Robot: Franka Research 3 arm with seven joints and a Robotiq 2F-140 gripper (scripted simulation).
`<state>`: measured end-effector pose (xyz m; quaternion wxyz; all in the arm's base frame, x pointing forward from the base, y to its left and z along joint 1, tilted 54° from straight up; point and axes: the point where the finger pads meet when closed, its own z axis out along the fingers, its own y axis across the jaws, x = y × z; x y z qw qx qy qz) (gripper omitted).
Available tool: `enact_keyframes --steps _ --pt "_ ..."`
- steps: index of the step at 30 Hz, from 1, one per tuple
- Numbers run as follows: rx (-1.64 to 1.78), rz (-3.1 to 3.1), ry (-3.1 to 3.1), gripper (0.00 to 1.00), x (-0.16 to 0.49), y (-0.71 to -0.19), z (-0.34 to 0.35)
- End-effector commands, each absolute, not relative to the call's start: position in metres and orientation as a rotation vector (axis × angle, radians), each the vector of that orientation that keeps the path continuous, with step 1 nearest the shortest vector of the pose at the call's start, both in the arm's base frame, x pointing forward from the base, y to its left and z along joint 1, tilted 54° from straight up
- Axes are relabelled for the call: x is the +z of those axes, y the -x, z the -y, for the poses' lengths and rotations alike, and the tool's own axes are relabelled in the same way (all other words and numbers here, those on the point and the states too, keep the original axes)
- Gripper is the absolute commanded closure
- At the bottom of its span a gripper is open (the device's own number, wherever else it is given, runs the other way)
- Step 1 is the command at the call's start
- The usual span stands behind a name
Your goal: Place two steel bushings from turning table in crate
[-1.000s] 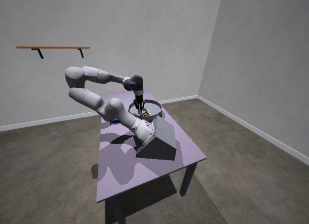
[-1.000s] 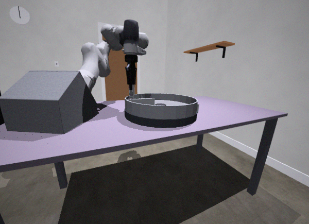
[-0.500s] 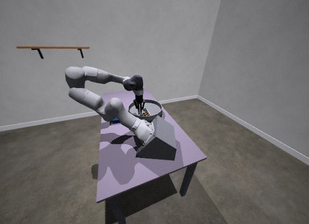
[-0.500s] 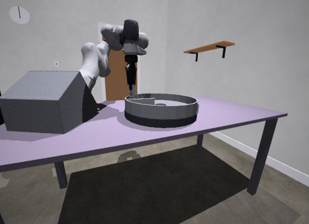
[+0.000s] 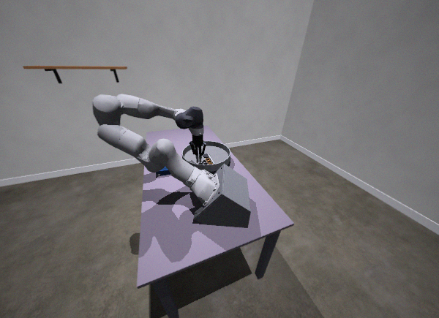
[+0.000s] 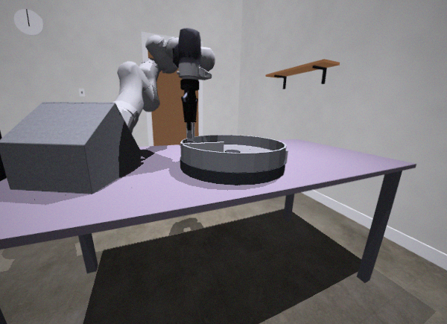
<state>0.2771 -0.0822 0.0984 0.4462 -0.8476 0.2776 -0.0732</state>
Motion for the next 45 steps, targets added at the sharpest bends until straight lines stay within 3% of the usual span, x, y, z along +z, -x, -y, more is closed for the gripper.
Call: enact_keyframes --steps 1,45 --pt "-0.186 -0.684 2.102 0.9 0.0986 -0.2782 0.082" --pt "-0.186 -0.684 2.102 0.9 0.0941 -0.2814 0.0764"
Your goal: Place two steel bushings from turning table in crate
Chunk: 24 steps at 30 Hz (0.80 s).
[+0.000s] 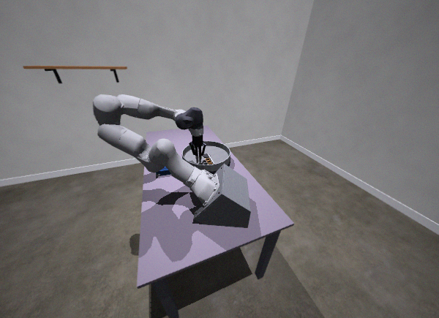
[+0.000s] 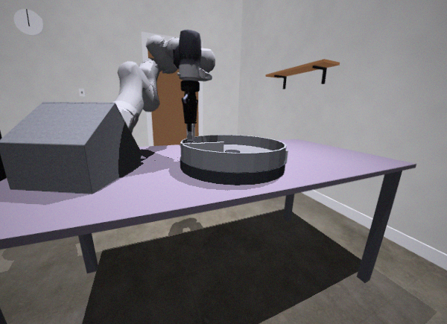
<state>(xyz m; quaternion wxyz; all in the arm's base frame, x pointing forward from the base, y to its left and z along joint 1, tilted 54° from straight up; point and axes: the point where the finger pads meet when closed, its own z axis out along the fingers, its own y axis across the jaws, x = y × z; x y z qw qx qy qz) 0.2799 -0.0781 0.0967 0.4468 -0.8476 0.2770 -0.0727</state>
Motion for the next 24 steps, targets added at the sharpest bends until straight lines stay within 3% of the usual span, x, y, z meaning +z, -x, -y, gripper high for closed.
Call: enact_keyframes --steps 1,24 --pt "-0.186 -0.684 2.102 0.9 0.0932 -0.2821 0.0753" --pt "-0.186 -0.684 2.102 0.9 0.0918 -0.2831 0.0735"
